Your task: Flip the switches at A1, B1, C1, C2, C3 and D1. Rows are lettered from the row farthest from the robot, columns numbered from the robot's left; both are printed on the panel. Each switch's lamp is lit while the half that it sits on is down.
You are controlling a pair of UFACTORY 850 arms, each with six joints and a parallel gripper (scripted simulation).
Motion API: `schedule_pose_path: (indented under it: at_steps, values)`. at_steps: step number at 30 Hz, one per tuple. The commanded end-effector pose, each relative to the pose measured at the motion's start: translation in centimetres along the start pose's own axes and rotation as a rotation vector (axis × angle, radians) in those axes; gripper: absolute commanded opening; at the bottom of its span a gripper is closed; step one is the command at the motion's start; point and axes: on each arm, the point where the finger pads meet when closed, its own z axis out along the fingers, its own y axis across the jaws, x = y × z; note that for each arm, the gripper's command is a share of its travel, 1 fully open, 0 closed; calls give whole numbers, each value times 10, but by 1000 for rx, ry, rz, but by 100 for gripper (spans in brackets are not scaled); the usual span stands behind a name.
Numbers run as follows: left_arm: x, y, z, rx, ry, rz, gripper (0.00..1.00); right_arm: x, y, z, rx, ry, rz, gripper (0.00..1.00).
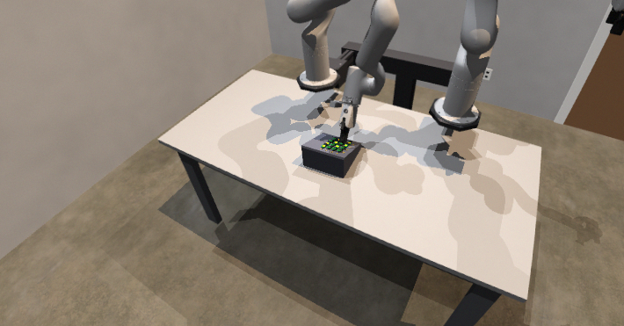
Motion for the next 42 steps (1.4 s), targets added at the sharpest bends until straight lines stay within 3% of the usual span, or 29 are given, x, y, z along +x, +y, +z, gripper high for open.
schedule_pose_path:
  at_steps: [1,11,25,30,42]
  values:
    - [0,0,-1,0,2,0,100,0,0,-5,1,-1,0,0]
    - [0,0,-1,0,2,0,100,0,0,-27,1,-1,0,0]
    - [0,0,-1,0,2,0,100,0,0,-27,1,-1,0,0]
    - [0,0,-1,0,2,0,100,18,0,-28,-1,-1,1,0]
    - [0,0,-1,0,2,0,100,24,0,-28,0,-1,1,0]
